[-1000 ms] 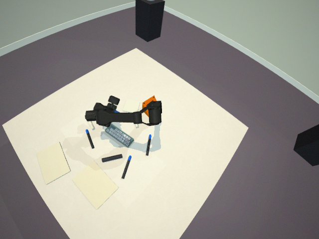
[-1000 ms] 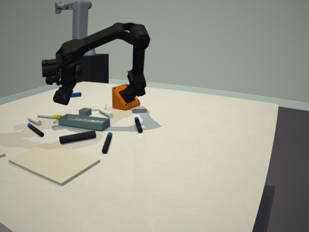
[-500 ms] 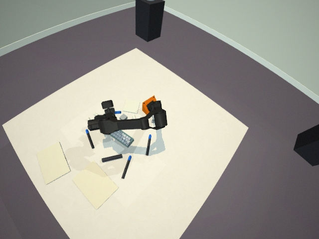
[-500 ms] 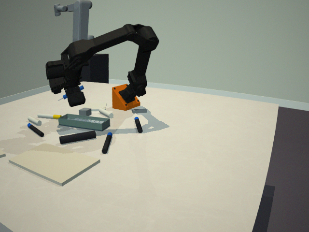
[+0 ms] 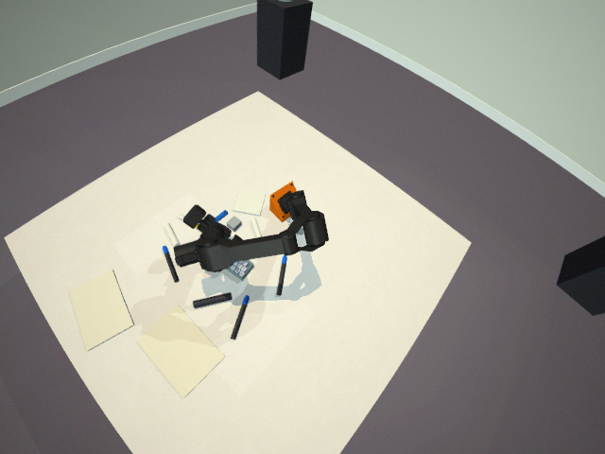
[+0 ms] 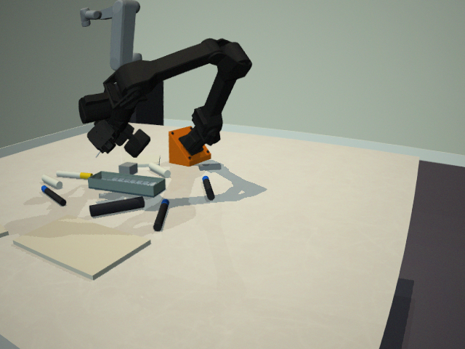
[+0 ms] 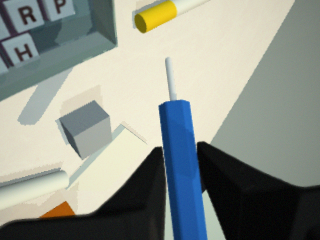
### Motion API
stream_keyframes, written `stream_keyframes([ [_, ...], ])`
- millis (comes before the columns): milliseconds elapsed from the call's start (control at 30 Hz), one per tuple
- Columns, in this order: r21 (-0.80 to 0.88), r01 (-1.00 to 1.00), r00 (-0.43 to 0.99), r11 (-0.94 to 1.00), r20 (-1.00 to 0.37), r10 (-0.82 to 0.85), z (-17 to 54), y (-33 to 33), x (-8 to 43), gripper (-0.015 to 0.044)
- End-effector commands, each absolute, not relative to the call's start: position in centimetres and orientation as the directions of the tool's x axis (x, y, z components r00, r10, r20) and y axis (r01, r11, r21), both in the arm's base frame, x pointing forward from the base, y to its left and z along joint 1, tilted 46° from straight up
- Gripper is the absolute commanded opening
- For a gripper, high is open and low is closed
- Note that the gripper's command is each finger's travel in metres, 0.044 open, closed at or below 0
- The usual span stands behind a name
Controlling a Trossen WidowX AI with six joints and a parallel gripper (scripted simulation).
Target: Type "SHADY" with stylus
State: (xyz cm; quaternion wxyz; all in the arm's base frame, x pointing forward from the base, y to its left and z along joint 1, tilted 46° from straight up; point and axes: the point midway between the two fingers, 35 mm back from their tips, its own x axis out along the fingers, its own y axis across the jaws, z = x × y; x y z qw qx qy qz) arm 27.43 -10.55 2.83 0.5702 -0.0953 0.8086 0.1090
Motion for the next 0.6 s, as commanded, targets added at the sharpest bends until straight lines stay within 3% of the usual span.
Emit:
stream_keyframes([
  [0,0.083,-0.441,-0.312,0.894,-0.948,-0.066,4.0,-10.1,27.9,0.0000],
  [567,0.161,-0.905,-0.245,0.393,-0.954,-0.172,7.7,-7.7,28.7,0.0000],
])
